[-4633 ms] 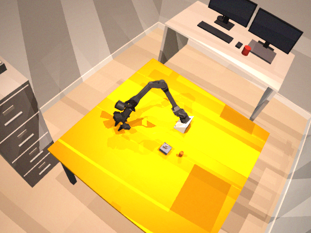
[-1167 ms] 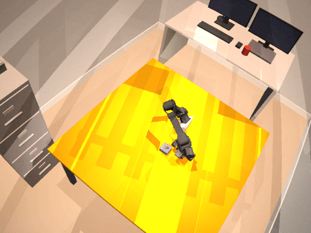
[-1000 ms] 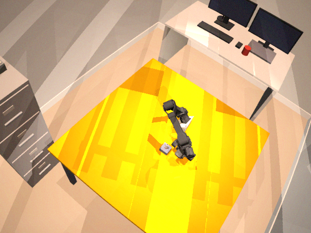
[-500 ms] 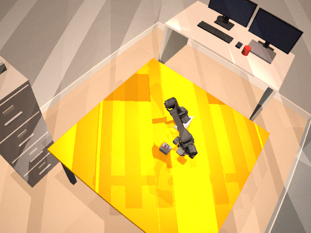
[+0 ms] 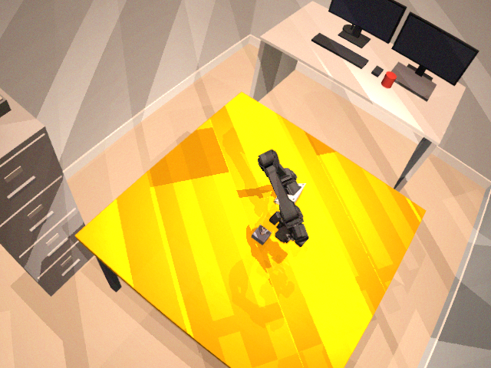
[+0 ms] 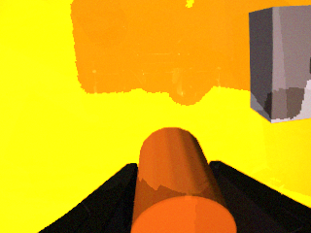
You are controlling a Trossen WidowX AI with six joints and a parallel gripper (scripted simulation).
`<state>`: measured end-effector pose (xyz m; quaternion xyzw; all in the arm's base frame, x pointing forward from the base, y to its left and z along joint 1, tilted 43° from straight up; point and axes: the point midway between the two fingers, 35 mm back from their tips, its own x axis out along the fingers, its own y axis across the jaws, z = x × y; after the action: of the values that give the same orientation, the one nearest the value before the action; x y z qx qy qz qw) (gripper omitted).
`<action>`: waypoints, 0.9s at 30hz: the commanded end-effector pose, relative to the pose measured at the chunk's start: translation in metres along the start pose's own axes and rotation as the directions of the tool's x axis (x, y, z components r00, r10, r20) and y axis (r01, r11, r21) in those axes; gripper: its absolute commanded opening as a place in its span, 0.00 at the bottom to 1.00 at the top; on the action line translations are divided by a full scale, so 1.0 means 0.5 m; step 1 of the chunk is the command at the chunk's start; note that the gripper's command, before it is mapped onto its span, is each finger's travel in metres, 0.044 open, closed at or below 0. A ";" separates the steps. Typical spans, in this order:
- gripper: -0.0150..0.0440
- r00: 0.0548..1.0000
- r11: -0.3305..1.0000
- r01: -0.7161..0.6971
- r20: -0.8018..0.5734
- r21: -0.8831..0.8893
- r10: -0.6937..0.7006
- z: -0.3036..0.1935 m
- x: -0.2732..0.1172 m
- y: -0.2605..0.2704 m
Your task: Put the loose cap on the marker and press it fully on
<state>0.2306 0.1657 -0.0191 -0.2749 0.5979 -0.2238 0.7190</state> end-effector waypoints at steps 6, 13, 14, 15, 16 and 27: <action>0.25 1.000 1.000 -0.007 0.012 0.005 0.007 0.041 -0.040 -0.069; 0.25 1.000 1.000 -0.005 0.012 0.005 0.005 0.061 -0.062 -0.126; 0.25 1.000 1.000 -0.004 0.012 0.005 0.004 0.063 -0.065 -0.135; 0.25 1.000 1.000 -0.004 0.012 0.005 0.004 0.066 -0.068 -0.143; 0.25 1.000 1.000 -0.003 0.012 0.005 0.003 0.068 -0.071 -0.152; 0.25 1.000 1.000 -0.001 0.012 0.006 0.001 0.076 -0.079 -0.191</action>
<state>0.2595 0.1268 0.0758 -0.2724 0.5954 -0.2245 0.7217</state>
